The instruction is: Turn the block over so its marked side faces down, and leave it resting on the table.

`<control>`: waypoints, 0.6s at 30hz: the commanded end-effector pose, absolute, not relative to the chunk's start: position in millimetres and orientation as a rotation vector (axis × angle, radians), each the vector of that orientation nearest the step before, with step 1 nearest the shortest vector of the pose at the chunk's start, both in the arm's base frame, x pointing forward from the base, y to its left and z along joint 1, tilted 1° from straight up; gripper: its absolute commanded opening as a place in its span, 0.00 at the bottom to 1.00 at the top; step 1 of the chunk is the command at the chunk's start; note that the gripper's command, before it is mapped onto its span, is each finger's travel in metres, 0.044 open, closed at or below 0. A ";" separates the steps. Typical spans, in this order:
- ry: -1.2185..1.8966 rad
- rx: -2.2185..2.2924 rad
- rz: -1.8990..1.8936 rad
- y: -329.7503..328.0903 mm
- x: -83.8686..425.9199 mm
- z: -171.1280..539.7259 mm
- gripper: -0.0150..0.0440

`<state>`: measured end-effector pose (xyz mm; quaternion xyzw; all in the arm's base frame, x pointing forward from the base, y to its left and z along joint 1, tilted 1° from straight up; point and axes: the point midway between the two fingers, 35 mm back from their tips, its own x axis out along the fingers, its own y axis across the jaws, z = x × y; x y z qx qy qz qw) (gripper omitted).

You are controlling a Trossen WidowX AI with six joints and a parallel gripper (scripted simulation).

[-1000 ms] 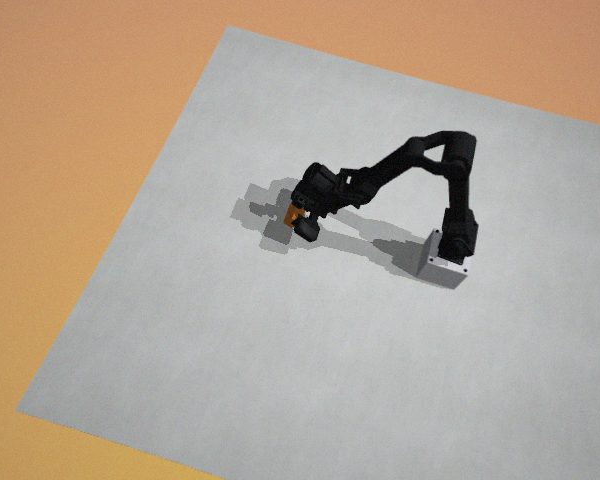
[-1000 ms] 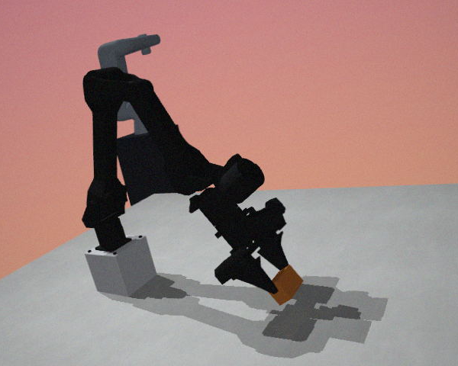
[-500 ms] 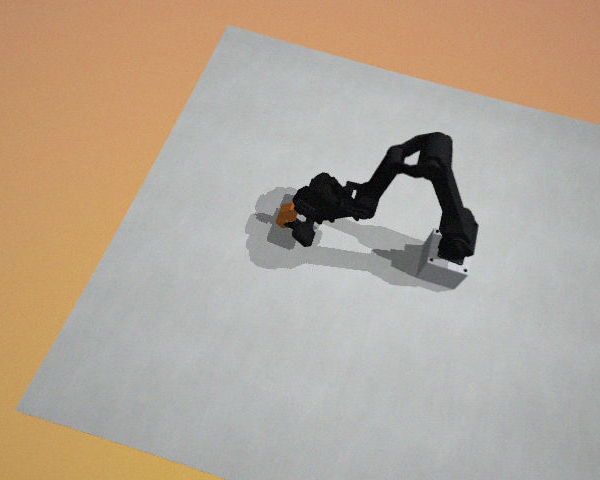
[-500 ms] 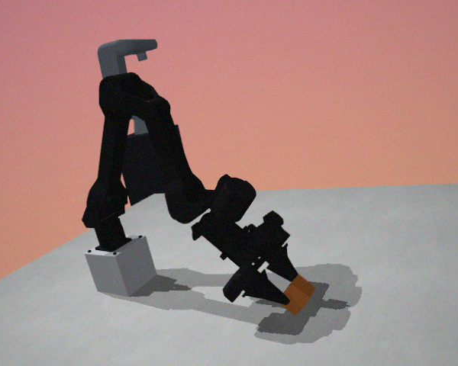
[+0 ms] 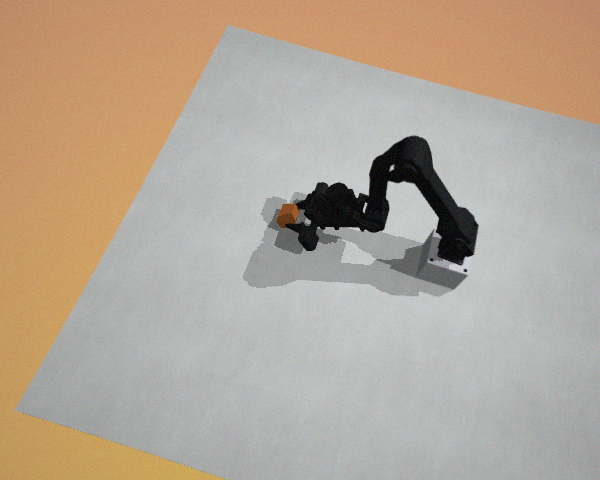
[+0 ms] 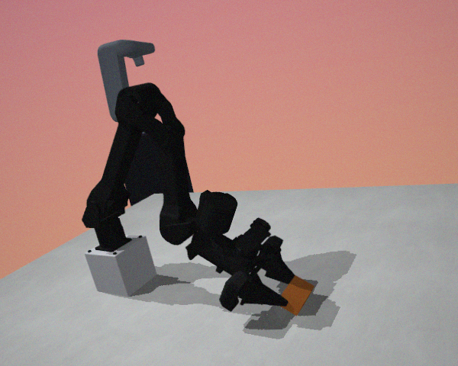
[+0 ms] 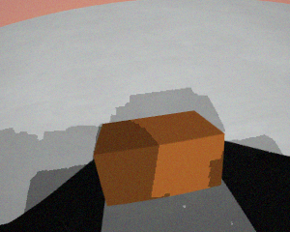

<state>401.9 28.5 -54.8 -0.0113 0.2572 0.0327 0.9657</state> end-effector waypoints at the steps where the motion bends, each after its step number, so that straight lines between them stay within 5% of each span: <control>1: 0.488 -0.024 0.072 28.3 392.7 -58.7 0.25; 18: 0.402 -0.021 0.072 27.8 385.5 -52.0 0.25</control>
